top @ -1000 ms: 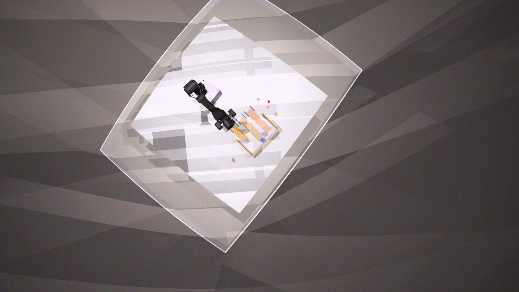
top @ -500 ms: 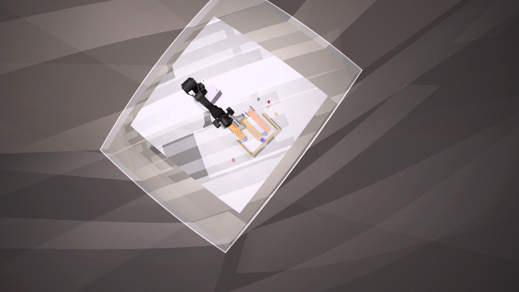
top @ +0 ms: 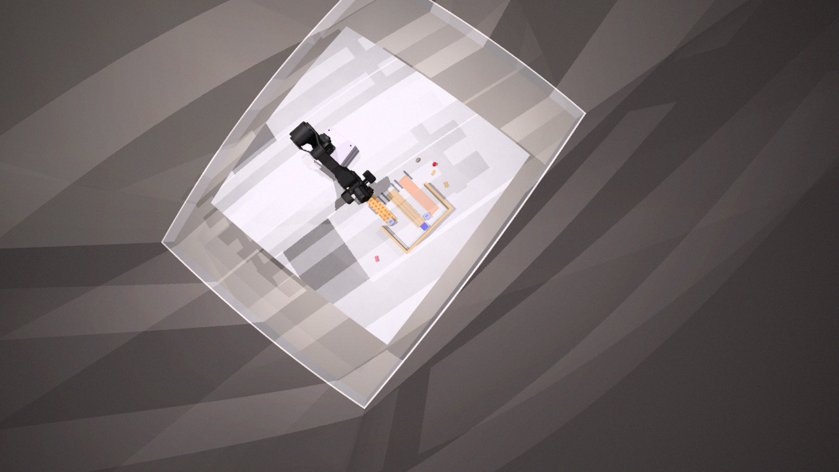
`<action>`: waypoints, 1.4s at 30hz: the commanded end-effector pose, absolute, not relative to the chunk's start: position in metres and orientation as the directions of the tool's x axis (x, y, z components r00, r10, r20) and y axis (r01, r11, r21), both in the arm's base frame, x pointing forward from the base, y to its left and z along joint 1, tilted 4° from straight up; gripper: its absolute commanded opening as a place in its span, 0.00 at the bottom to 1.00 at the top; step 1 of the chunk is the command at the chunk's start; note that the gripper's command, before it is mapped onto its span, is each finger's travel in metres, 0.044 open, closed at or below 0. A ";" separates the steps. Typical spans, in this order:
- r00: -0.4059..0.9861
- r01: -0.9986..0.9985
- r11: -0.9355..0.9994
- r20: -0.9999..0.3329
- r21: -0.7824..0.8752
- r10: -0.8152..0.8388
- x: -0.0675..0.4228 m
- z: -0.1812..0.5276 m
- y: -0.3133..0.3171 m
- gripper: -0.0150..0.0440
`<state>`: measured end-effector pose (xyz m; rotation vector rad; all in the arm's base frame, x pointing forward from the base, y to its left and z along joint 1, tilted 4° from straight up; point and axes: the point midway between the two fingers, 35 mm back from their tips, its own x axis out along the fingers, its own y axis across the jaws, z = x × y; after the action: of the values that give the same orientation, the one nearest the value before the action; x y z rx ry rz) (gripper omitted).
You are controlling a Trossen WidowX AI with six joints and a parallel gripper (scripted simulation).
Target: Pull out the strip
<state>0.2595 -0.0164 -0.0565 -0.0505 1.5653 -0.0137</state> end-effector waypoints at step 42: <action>-0.035 -0.029 0.999 -0.998 -0.042 -0.043 0.193 -0.061 -0.020 0.25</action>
<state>0.2090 -0.0193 -0.0556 -0.0511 1.5639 -0.0137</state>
